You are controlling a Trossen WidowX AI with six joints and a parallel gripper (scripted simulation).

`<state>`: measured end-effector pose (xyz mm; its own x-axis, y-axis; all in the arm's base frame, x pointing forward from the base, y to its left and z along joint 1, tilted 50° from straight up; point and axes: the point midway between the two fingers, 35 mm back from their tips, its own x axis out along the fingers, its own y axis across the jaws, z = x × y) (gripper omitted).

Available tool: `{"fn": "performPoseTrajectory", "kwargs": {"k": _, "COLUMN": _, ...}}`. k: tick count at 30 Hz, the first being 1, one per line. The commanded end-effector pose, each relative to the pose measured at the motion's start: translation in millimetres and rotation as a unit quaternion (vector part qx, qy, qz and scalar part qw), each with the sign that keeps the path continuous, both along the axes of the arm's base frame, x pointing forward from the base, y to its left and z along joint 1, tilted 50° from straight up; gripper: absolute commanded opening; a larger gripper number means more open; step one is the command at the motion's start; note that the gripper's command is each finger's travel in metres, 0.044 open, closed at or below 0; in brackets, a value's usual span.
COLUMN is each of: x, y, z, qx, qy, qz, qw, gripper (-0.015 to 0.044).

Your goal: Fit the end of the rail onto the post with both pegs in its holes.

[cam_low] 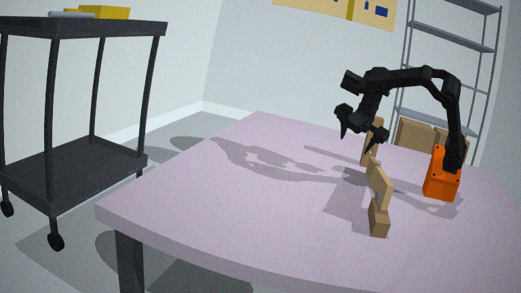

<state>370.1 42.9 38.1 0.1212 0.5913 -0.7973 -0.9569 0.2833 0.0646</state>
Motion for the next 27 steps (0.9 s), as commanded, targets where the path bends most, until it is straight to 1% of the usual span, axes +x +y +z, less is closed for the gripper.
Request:
{"fn": "performPoseTrajectory", "kwargs": {"k": 1, "x": -76, "y": 5, "z": 3, "qx": 0.092, "qy": -0.079, "qz": 0.209, "qw": 0.970, "gripper": 0.0440}}
{"fn": "performPoseTrajectory", "kwargs": {"k": 5, "x": -83, "y": 4, "z": 3, "qx": 0.100, "qy": -0.087, "qz": 0.221, "qw": 0.966, "gripper": 0.0440}}
{"fn": "performPoseTrajectory", "kwargs": {"k": 19, "x": -83, "y": 4, "z": 3, "qx": 0.100, "qy": -0.087, "qz": 0.221, "qw": 0.966, "gripper": 0.0440}}
{"fn": "performPoseTrajectory", "kwargs": {"k": 27, "x": -82, "y": 13, "z": -6, "qx": 0.099, "qy": -0.087, "qz": 0.221, "qw": 0.966, "gripper": 0.0440}}
